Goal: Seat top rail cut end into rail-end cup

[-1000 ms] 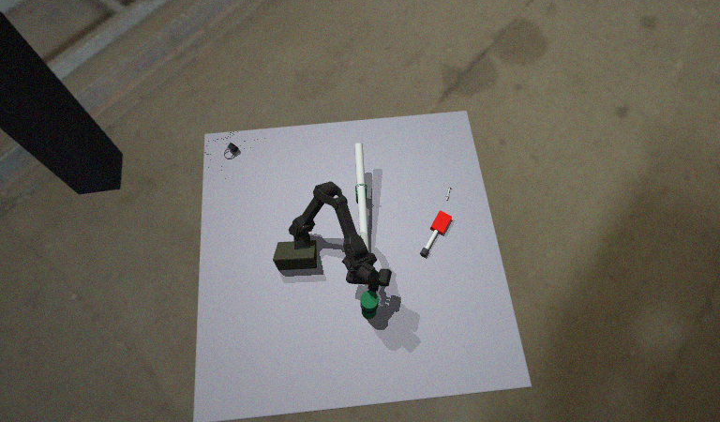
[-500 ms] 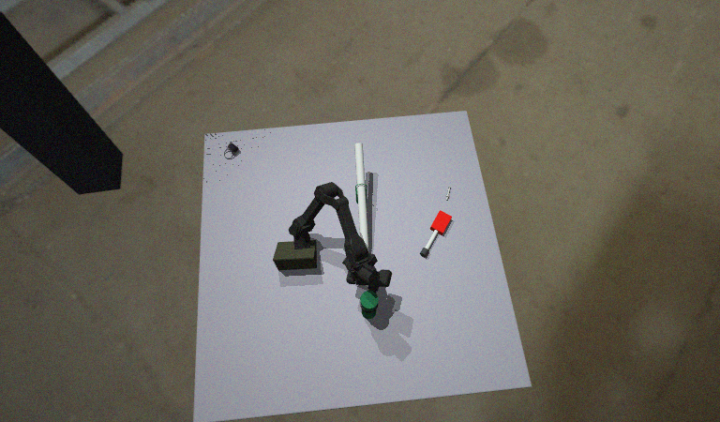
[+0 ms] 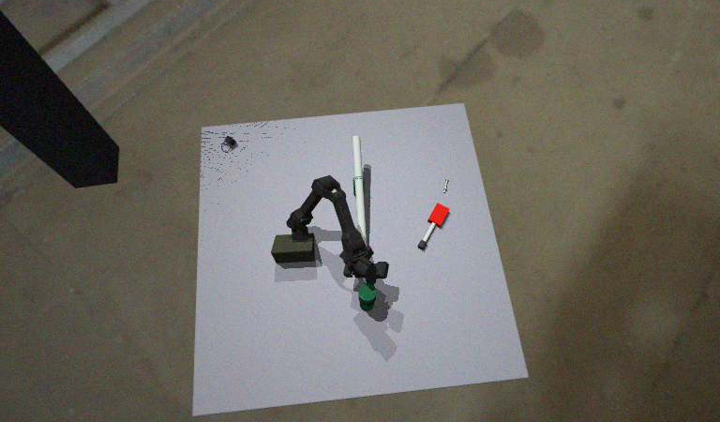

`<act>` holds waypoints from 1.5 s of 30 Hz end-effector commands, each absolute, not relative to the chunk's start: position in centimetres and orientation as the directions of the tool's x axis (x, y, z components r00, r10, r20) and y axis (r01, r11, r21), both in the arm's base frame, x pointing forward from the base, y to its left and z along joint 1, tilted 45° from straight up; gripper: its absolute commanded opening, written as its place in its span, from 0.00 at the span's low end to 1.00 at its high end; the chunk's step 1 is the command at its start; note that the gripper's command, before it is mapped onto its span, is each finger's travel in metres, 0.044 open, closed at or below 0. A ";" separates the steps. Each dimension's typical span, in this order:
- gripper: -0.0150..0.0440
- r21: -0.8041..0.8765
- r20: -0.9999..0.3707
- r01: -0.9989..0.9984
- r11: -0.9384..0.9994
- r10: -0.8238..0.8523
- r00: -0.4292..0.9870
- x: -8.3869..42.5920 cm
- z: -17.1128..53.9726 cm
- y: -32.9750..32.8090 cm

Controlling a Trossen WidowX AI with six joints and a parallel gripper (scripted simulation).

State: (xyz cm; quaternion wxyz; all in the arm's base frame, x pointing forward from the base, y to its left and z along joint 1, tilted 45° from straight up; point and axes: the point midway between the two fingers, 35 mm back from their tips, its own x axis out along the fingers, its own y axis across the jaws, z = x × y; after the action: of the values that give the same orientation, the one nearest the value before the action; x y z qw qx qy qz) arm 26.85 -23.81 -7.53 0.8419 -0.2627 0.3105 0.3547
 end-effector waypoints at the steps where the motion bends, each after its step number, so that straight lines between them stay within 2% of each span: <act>1: 0.25 -0.241 -0.694 -0.770 0.591 0.449 0.562 26.5 -7.5 -23.7; 45: 0.25 -0.390 -0.610 -0.809 0.439 0.535 0.584 24.2 -7.4 -23.2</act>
State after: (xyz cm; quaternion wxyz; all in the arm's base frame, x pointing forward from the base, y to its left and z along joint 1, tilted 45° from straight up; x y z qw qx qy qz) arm 24.28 -23.27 -7.37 0.8226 -0.3384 0.2063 0.4077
